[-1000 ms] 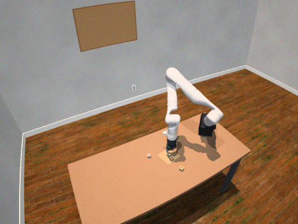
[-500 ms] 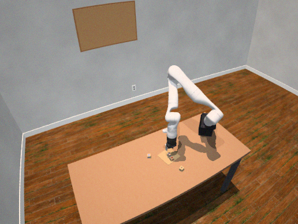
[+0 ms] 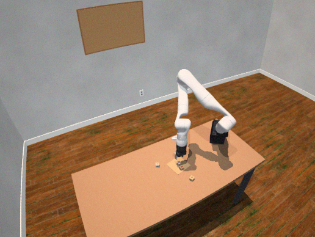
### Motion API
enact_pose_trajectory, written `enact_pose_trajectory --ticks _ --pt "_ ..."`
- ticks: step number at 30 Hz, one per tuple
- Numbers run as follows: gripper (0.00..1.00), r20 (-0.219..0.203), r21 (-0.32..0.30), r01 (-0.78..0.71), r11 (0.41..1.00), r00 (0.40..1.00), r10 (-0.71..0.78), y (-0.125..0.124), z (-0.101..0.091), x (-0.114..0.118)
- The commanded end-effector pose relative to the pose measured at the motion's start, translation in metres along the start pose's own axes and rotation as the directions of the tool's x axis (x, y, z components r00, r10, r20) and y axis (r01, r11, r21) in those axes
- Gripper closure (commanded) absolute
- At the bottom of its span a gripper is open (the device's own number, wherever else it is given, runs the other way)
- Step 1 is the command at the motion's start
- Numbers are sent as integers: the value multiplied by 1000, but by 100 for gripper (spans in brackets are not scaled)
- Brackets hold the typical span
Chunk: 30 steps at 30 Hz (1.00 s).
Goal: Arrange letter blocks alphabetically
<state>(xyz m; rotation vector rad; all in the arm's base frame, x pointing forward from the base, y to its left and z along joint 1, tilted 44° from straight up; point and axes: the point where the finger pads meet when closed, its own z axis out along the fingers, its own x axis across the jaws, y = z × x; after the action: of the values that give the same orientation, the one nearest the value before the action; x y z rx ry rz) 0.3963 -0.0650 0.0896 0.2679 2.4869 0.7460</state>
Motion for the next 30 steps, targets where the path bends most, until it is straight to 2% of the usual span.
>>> enact_pose_trajectory --ticks 1,9,18,23,25,30 --pt "0 -3 5 9 1000 1000 -9 -1 -2 1" --pt "0 -2 6 -5 1000 1000 5 -2 -1 -1" --pt "0 -11 13 -187 982 982 187 -10 2 -11" --pt "0 -15 24 -382 924 924 383 -20 5 -23" --pt "0 -15 24 -382 924 924 383 -20 5 -23" --pt "0 -13 35 -586 810 810 587 -30 7 -38"
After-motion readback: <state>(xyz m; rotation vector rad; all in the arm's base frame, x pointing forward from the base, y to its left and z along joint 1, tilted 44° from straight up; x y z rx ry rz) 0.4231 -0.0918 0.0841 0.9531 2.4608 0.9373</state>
